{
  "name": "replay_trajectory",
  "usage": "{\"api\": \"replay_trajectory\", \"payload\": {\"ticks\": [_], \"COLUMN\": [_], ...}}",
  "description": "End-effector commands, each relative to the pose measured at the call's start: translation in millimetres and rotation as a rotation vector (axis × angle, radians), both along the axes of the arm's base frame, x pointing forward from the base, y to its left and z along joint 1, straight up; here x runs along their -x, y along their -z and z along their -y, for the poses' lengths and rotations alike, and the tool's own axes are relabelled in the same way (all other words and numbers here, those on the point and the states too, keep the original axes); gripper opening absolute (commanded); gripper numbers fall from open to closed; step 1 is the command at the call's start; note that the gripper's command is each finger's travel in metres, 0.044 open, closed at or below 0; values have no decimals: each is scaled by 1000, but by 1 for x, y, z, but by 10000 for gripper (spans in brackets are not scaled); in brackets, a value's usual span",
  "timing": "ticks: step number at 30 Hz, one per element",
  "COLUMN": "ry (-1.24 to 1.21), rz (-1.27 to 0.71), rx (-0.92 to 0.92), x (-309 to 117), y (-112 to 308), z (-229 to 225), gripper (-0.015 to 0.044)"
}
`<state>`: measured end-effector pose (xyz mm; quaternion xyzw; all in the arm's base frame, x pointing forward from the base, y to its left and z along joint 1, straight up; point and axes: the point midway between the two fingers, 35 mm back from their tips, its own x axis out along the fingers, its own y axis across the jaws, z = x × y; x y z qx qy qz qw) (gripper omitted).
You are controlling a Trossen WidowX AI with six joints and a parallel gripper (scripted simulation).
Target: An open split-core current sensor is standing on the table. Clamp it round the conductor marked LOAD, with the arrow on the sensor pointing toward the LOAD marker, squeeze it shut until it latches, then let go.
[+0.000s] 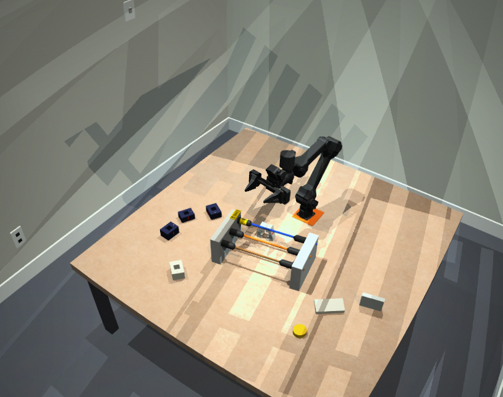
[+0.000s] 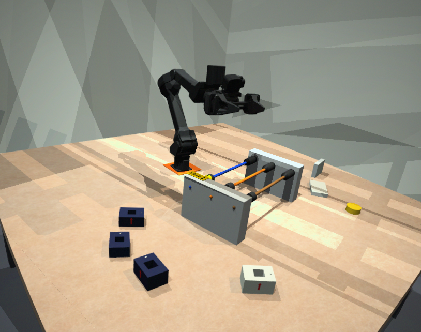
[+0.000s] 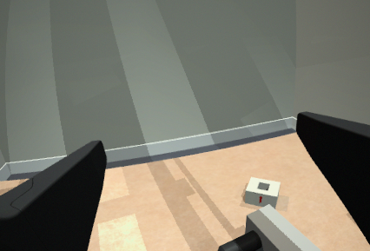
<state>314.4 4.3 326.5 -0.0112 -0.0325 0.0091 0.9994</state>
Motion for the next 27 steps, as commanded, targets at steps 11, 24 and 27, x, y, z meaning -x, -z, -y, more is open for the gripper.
{"api": "replay_trajectory", "payload": {"ticks": [11,24,27], "ry": [201,360,360], "rz": [-572,-1193,-1193], "rx": [-64,-242,-242], "x": [-18,38,38], "y": [53,87,87], "z": [66,115,115], "gripper": [440,440,440]}}
